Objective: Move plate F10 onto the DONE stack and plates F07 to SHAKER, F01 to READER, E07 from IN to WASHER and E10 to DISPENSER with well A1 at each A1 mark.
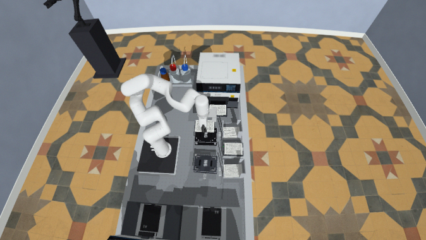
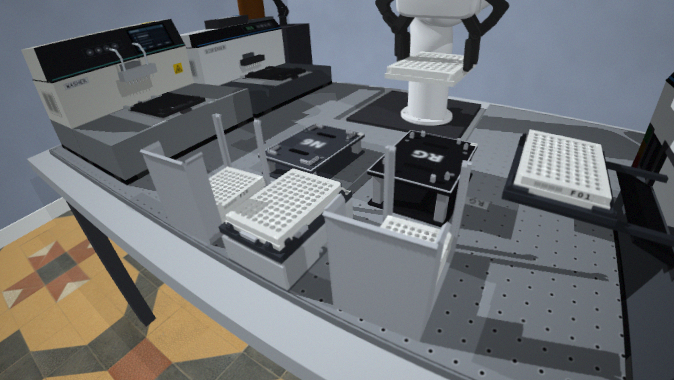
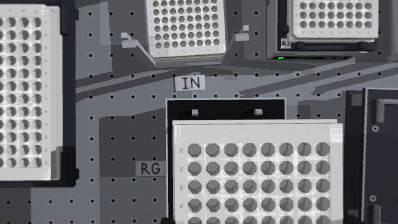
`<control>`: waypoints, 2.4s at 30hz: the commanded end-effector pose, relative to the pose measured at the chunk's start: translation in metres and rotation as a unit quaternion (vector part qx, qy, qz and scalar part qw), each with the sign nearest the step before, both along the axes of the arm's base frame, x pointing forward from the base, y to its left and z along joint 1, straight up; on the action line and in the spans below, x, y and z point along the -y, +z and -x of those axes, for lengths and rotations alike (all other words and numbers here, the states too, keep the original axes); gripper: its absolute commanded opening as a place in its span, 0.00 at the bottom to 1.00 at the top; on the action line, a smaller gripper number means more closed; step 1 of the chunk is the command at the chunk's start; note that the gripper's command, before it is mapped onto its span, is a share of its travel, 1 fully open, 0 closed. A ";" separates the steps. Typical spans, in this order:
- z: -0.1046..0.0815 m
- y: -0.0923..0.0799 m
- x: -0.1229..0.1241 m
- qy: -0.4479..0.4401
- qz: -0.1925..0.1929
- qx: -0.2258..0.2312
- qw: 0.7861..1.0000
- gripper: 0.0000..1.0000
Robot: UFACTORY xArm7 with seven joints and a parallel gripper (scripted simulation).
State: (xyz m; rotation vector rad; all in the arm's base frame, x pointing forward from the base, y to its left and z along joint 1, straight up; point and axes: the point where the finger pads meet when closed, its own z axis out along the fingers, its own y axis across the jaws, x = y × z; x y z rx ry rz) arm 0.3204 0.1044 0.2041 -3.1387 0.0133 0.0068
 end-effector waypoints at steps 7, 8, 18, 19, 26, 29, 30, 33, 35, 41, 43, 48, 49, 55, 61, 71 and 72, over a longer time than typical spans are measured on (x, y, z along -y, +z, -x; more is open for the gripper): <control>-0.001 0.013 0.000 0.000 0.000 0.001 1.000 0.00; -0.001 0.014 0.000 0.000 0.000 0.001 1.000 0.00; -0.001 0.017 0.000 0.000 0.000 0.001 1.000 0.00; -0.001 0.017 0.000 0.000 0.000 0.001 1.000 0.00; 0.005 0.017 0.015 0.029 0.000 0.001 1.000 0.00; 0.009 0.017 0.025 0.047 0.000 0.002 0.999 0.00; 0.010 0.017 0.028 0.053 0.000 0.002 0.999 0.00; 0.014 0.017 0.037 0.065 0.000 0.002 0.998 0.00; 0.016 0.017 0.043 0.065 0.000 0.002 0.998 0.00; 0.021 0.017 0.055 0.065 0.000 0.002 0.998 0.00; 0.023 0.017 0.062 0.077 0.000 0.002 0.997 0.00; 0.029 0.017 0.077 0.106 0.000 0.002 0.994 0.00; 0.031 0.017 0.080 0.112 0.000 0.002 0.994 0.00; 0.037 0.017 0.096 0.130 0.000 0.002 0.991 0.00; 0.043 0.017 0.111 0.130 0.000 0.002 0.991 0.00; 0.053 0.017 0.139 0.182 0.000 0.002 0.983 0.00; 0.053 0.017 0.139 0.182 0.000 0.002 0.983 0.00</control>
